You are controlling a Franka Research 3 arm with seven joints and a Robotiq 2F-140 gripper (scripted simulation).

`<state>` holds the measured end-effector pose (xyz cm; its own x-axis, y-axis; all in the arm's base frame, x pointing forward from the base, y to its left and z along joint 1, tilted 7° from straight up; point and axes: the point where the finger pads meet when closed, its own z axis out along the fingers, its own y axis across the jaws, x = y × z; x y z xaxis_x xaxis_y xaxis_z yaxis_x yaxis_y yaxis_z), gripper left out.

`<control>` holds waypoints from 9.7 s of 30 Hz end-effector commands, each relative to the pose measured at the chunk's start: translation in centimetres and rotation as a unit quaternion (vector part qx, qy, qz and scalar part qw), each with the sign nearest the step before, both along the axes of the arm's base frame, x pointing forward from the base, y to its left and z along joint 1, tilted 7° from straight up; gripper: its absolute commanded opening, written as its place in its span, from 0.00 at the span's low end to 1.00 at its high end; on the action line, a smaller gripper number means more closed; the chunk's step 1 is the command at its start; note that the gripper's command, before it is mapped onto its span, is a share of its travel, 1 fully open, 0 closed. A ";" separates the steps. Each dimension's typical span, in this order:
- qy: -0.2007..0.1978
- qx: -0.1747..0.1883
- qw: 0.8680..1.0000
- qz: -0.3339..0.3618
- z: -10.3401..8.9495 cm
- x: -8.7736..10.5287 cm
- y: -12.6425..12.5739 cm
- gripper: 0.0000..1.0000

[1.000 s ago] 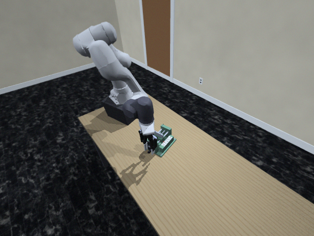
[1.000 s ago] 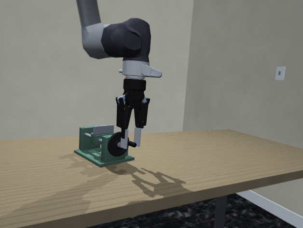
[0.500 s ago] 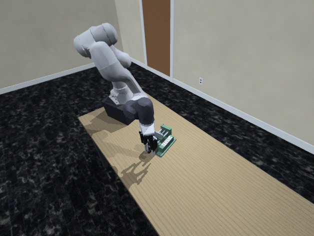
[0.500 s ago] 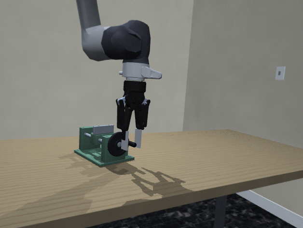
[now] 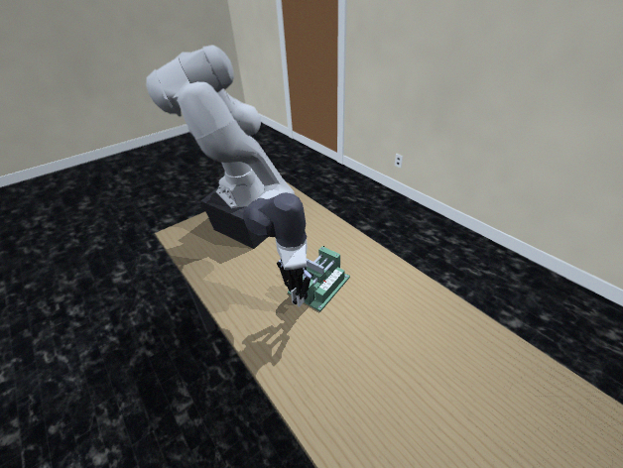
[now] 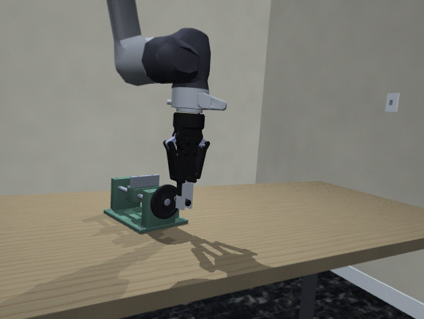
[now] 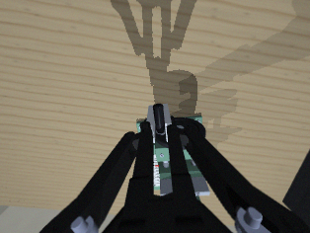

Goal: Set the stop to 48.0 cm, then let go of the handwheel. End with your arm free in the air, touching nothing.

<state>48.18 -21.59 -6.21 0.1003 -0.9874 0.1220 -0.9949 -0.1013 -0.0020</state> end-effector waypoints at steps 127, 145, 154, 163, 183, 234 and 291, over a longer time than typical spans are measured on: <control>-0.001 0.000 1.000 -0.003 -3.1 -4.5 -0.9 0.04; -0.001 0.000 1.000 -0.003 -1.4 -5.9 -0.8 0.04; -0.001 0.000 1.000 -0.003 -0.2 -6.0 -0.7 0.04; -0.001 0.000 1.000 -0.003 1.2 -5.5 -0.5 0.04; -0.001 0.000 1.000 -0.003 2.3 -1.8 0.0 0.04; -0.001 0.000 1.000 -0.003 -2.9 -4.8 -0.9 0.04; -0.001 0.000 1.000 -0.003 2.4 -2.0 0.0 0.04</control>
<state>45.86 -21.52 -3.75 0.0974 -0.9875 0.1239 -0.9951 -0.0987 -0.0042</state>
